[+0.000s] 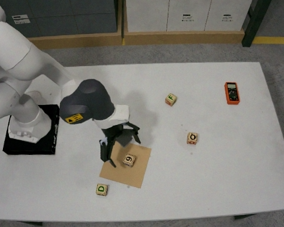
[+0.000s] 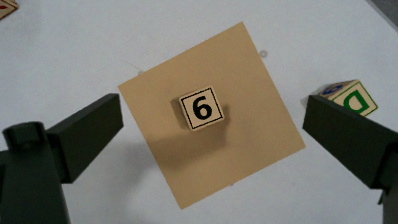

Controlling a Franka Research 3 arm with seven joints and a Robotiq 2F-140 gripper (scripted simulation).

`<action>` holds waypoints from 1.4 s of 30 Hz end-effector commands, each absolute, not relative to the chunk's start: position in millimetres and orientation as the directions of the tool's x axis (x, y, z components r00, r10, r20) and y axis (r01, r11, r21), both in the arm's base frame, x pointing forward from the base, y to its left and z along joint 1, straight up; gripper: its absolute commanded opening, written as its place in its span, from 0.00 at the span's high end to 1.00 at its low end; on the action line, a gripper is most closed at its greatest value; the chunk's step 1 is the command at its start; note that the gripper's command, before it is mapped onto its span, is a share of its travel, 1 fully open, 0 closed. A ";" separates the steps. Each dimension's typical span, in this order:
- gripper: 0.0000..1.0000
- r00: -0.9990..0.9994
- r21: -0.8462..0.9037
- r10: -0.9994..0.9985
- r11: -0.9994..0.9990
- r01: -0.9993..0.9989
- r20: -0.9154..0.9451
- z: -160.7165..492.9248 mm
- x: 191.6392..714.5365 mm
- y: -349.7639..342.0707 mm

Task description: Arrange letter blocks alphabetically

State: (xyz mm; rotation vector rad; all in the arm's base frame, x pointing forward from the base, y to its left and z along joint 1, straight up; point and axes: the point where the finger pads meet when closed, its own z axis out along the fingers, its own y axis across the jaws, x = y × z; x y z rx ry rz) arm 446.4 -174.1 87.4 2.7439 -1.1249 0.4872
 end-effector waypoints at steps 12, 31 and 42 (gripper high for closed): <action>0.00 0.669 0.001 -0.656 -0.714 -0.700 0.348 89.0 447.7 -174.2; 0.00 0.658 0.004 -0.667 -0.702 -0.713 0.350 86.6 329.6 -306.8; 0.00 0.669 0.002 -0.656 -0.714 -0.700 0.349 86.1 323.9 -310.9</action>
